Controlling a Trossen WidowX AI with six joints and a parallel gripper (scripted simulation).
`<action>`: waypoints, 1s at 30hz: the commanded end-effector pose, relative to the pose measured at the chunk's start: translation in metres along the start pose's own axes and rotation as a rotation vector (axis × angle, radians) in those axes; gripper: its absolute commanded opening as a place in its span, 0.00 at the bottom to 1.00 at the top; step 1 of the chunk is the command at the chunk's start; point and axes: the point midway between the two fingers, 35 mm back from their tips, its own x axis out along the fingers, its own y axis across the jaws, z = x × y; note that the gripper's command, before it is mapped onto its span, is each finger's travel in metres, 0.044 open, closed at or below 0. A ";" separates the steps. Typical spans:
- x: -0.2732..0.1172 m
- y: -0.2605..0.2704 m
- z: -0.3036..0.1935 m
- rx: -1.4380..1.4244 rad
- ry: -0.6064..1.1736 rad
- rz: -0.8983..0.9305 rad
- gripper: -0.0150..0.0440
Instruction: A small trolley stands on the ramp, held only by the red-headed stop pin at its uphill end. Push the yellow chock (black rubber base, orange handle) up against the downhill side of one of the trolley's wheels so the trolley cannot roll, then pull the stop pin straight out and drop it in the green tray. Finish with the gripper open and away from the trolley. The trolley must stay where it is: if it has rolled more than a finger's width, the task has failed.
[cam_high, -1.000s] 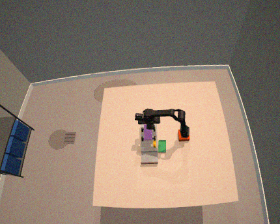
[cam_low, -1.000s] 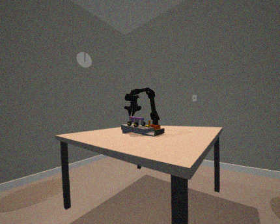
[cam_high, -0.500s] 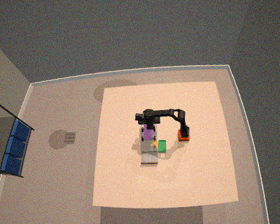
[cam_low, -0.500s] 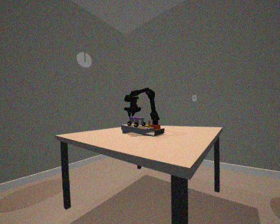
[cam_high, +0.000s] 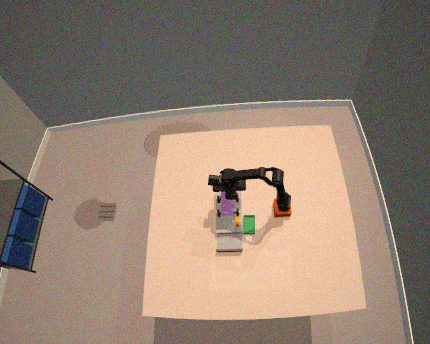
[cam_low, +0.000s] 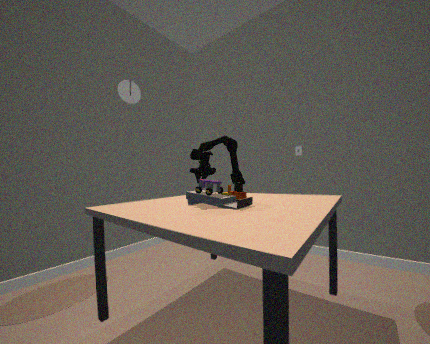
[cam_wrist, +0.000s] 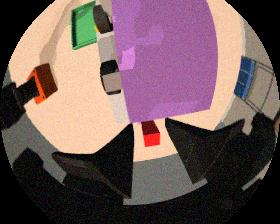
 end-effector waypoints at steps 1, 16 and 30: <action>0.008 0.002 0.000 -0.005 0.003 0.005 0.58; 0.008 0.001 0.000 0.000 0.000 0.002 0.31; 0.002 0.002 -0.001 -0.005 0.002 0.005 0.25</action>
